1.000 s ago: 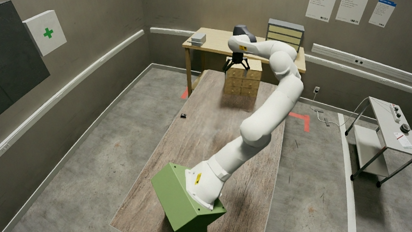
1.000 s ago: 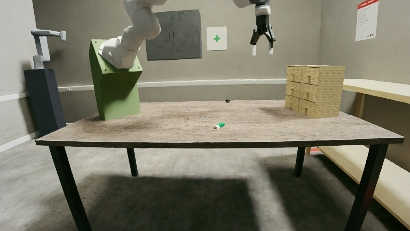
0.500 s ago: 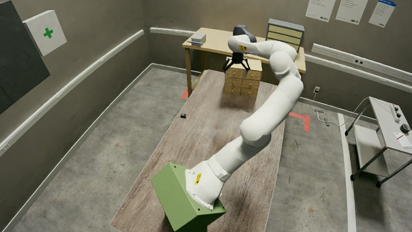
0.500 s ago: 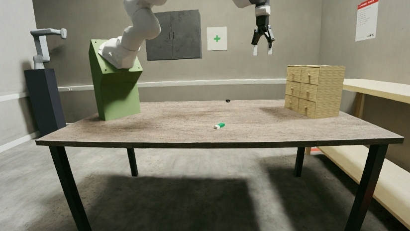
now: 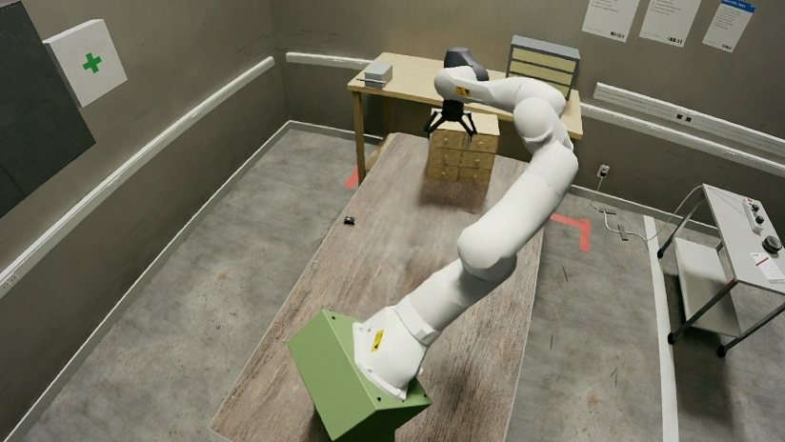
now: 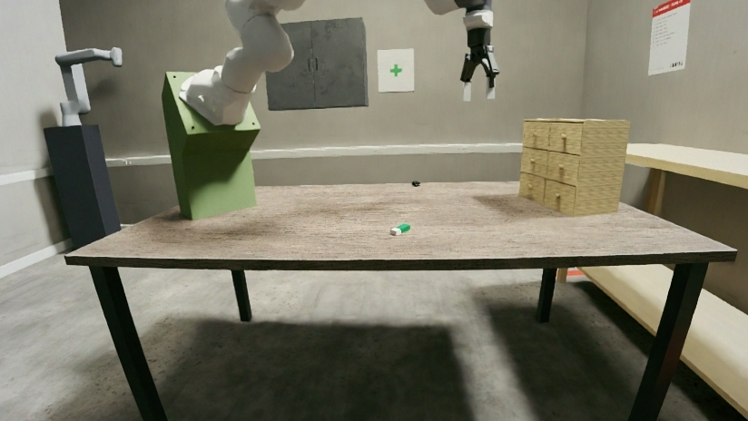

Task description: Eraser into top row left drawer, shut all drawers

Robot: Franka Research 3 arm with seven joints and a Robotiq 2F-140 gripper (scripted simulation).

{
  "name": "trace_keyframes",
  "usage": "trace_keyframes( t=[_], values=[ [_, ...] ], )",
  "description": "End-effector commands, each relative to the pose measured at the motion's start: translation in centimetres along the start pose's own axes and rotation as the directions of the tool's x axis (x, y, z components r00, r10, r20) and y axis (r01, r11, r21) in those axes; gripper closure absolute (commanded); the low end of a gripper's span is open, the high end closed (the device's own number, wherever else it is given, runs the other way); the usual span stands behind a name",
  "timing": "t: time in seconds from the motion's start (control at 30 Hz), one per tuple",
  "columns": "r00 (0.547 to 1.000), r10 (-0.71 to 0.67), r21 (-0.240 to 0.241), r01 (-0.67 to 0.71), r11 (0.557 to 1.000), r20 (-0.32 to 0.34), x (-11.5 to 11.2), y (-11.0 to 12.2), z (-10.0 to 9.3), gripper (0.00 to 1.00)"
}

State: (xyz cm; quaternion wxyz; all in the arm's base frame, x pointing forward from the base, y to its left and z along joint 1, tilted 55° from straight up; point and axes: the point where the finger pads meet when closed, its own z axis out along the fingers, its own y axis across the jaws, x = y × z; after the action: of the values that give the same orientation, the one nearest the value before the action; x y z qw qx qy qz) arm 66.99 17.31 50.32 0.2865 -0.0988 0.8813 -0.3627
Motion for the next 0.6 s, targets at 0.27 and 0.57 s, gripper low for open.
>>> trace_keyframes(
  t=[0.27, 0.57],
  values=[
    [0.998, 0.066, -0.002, -0.066, 0.998, 0.001, 0.01, 0.19, 0.00, 0.00],
    [0.997, 0.080, -0.002, -0.080, 0.997, 0.001, 0.00, 0.19, 0.01, 0.00]
  ],
)
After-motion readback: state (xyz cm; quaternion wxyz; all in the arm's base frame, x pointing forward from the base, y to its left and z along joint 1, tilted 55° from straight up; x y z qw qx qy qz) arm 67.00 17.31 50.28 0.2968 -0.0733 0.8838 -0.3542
